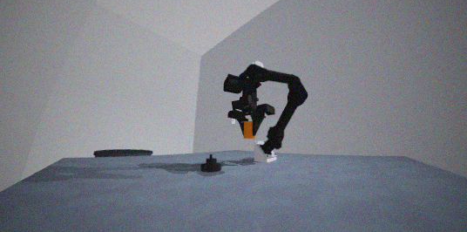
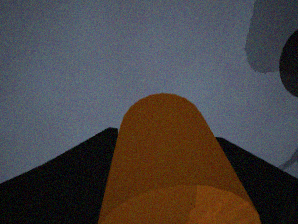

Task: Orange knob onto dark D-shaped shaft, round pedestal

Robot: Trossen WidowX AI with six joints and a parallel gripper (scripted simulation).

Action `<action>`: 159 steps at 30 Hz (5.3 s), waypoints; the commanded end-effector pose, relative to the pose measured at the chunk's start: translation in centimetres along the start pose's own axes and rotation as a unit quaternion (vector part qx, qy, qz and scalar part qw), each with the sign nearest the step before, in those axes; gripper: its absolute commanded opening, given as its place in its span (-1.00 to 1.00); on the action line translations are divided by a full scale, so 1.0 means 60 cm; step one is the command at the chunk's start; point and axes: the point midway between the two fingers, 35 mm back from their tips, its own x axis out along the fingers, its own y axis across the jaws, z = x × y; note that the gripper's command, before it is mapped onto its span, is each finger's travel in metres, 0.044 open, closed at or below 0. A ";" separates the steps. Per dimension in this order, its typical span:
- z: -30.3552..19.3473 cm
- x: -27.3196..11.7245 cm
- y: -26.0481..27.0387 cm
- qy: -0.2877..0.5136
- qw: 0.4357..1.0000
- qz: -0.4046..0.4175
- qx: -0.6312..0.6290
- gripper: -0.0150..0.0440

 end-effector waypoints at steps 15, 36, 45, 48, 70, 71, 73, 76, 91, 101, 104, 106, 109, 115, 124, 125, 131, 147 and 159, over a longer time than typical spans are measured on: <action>0.040 0.012 -0.088 0.002 1.000 -0.005 -0.007 -0.49; 0.062 0.041 -0.194 0.013 1.000 -0.001 -0.007 -0.49; 0.067 0.057 -0.241 0.018 1.000 0.001 -0.010 -0.49; 0.067 0.062 -0.256 0.019 1.000 0.001 -0.012 -0.49; 0.066 0.116 -0.284 0.022 1.000 0.003 -0.014 -0.49; 0.066 0.115 -0.284 0.022 1.000 0.003 -0.014 -0.49; 0.067 0.111 -0.284 0.022 1.000 0.003 -0.017 -0.49; 0.067 0.109 -0.286 0.022 1.000 0.003 -0.018 -0.49; 0.073 0.107 -0.284 0.022 1.000 0.003 -0.018 -0.49; 0.071 0.111 -0.282 0.022 1.000 0.003 -0.018 -0.49; 0.070 0.113 -0.283 0.022 1.000 0.003 -0.018 -0.49; 0.069 0.113 -0.283 0.022 1.000 0.003 -0.018 -0.49; 0.067 0.113 -0.284 0.022 1.000 0.003 -0.018 -0.49; 0.062 0.111 -0.285 0.022 1.000 0.003 -0.018 -0.49; 0.064 0.109 -0.288 0.022 1.000 0.003 -0.018 -0.49; 0.065 0.108 -0.288 0.022 1.000 0.003 -0.018 -0.49; 0.066 0.106 -0.287 0.022 1.000 0.003 -0.018 -0.49; 0.072 0.108 -0.283 0.022 1.000 0.003 -0.018 -0.49; 0.069 0.111 -0.285 0.022 1.000 0.003 -0.018 -0.49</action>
